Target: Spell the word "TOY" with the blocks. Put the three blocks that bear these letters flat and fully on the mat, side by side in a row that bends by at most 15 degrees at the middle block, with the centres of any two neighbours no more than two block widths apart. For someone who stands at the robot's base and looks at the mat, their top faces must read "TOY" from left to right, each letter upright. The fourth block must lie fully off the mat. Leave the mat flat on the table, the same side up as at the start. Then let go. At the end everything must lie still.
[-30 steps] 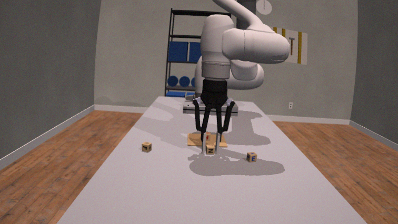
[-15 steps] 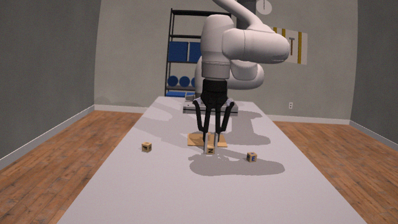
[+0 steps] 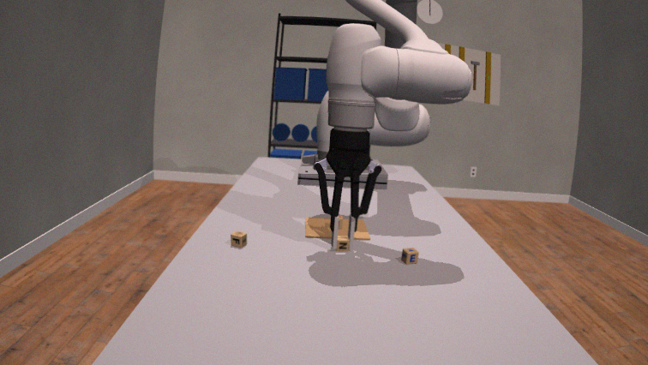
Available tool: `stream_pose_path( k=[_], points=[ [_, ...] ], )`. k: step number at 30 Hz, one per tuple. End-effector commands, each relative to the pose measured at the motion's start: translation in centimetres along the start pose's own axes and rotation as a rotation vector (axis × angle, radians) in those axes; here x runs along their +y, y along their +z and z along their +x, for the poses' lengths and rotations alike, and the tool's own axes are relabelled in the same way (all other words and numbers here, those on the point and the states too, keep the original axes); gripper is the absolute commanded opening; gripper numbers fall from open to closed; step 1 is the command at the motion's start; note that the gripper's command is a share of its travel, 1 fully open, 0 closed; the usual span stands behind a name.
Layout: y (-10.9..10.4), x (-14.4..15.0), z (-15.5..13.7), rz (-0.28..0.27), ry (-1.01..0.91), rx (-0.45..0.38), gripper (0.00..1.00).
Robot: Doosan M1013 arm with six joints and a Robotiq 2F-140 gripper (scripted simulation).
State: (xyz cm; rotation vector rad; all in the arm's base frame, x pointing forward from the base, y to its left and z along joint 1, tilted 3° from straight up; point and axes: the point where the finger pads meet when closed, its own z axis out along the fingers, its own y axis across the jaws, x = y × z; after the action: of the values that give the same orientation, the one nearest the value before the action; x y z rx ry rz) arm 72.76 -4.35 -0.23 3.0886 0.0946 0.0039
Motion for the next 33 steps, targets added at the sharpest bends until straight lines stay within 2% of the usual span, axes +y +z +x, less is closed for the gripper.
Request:
stream_pose_path(
  k=[1,11,15,22,25,33],
  points=[
    [0.5,0.2,-0.2,-0.002,0.005,-0.005,0.13],
    [-0.1,0.2,-0.2,-0.002,0.005,-0.005,0.13],
    [-2.0,0.2,-0.2,-0.002,0.005,-0.005,0.13],
    [-7.2,0.2,-0.2,-0.002,0.005,-0.005,0.13],
    [-8.8,0.2,-0.2,-0.002,0.005,-0.005,0.13],
    [-9.5,0.2,-0.2,-0.002,0.005,-0.005,0.13]
  ],
)
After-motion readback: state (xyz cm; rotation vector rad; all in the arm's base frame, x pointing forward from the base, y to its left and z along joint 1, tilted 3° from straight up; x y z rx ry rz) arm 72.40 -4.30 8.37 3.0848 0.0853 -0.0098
